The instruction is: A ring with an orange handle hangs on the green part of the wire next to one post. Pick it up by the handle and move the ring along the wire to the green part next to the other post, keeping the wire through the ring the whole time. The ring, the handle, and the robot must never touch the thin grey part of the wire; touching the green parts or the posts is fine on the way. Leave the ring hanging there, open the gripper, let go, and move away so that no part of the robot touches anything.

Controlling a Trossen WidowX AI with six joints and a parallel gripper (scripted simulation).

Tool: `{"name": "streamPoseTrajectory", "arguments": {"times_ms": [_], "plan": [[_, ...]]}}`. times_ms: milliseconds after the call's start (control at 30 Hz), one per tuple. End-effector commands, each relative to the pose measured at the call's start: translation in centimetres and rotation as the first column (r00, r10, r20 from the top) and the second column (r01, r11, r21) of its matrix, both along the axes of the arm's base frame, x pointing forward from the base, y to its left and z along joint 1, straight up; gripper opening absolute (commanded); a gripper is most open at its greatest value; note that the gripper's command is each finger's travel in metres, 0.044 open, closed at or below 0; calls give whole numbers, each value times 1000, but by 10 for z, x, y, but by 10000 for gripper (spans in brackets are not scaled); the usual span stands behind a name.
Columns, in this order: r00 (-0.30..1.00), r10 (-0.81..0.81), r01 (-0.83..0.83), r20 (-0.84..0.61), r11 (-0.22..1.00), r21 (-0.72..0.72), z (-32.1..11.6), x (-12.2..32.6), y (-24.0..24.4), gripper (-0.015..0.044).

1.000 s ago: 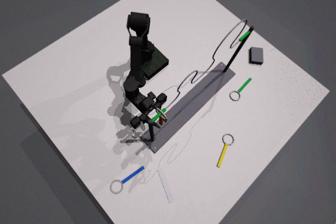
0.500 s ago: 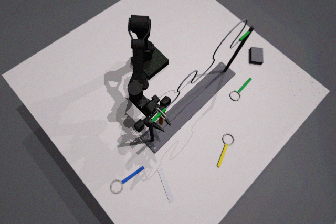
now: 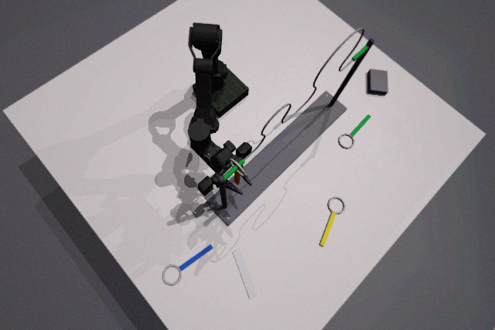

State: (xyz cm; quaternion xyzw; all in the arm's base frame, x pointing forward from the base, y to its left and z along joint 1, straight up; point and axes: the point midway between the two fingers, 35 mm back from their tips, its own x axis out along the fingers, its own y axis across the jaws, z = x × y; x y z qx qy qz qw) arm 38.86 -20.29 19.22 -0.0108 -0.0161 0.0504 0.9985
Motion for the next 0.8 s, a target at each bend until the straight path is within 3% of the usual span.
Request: {"name": "streamPoseTrajectory", "arguments": {"times_ms": [0,433,600,667,767], "plan": [[1000,-6,6,-5,1000,0,-2,0,-1,160],[1000,-6,6,-5,1000,0,-2,0,-1,160],[1000,0,0,-1,1000,0,0,0,0,29],[1000,0,0,-1,1000,0,0,0,0,15],[1000,0,0,-1,1000,0,0,0,0,-63]]}}
